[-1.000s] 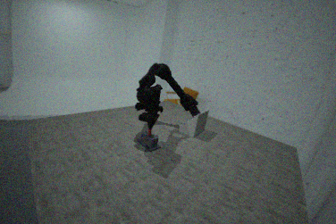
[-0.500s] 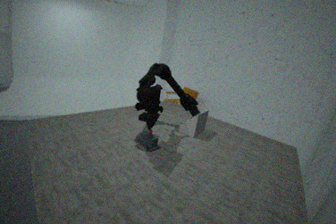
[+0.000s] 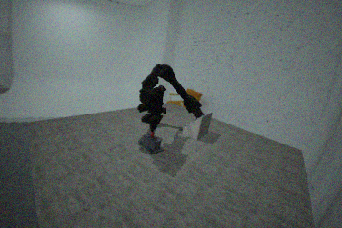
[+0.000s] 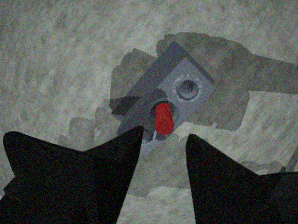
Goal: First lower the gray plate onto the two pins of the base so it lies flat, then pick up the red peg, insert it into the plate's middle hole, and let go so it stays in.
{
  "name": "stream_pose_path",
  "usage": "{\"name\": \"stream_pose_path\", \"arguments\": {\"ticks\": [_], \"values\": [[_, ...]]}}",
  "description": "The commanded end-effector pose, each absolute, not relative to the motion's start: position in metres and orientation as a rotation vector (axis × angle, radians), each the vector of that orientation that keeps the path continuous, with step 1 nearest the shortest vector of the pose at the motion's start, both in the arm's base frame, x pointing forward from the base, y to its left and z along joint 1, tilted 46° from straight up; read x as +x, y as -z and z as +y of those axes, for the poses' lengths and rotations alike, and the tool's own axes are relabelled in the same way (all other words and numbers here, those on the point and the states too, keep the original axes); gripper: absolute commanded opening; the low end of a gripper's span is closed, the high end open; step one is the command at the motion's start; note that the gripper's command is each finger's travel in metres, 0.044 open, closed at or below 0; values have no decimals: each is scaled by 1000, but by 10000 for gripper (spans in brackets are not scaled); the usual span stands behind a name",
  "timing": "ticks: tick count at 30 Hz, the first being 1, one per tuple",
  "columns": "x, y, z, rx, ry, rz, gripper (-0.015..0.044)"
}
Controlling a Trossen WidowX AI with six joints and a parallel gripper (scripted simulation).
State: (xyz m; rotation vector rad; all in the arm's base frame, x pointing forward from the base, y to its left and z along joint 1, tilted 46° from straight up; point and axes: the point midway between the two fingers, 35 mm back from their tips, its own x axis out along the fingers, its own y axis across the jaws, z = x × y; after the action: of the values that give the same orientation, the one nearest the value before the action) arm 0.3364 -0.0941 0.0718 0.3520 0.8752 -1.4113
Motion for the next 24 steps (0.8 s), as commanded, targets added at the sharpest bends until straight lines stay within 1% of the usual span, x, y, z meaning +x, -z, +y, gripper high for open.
{"name": "stream_pose_path", "arguments": {"ticks": [1,24], "values": [[337,-74,-92,349,1410,868,150],[334,-82,-82,349,1410,869,150]]}}
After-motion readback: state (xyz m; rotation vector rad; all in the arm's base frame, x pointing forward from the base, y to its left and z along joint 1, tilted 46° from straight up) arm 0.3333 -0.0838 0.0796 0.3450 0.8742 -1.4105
